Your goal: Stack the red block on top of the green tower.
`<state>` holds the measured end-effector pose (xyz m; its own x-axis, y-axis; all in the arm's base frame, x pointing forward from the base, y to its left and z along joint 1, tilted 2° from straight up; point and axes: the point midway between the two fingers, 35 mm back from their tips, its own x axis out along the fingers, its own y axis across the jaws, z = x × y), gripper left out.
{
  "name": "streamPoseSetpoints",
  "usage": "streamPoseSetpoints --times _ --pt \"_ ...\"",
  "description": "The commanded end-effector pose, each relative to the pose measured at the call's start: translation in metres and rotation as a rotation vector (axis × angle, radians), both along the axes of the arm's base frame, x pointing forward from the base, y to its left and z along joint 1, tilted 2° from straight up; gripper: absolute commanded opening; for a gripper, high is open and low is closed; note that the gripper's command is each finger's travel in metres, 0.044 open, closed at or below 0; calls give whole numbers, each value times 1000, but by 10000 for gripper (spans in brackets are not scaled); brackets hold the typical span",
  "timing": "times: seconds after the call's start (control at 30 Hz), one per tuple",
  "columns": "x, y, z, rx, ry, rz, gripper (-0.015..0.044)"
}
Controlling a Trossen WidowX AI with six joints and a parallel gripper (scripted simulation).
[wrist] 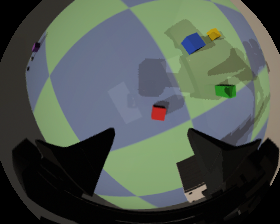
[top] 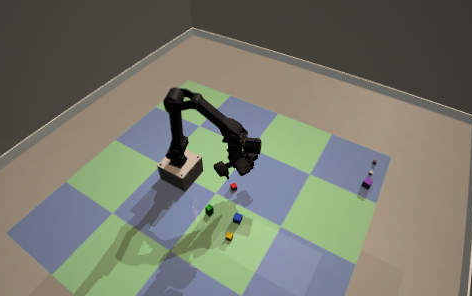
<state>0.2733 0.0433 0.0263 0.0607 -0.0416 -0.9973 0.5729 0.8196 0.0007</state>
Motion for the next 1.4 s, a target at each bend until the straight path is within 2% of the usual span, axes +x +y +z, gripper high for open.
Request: streamPoseSetpoints --times 0.0,0.23,0.5,1.37 --pt "-12 -12 -14 18 56 -112 440" --pt "-9 -14 -12 19 57 -118 440" --pt "-8 -15 -53 19 58 -118 440" --pt "-8 -16 -84 18 58 -118 440"
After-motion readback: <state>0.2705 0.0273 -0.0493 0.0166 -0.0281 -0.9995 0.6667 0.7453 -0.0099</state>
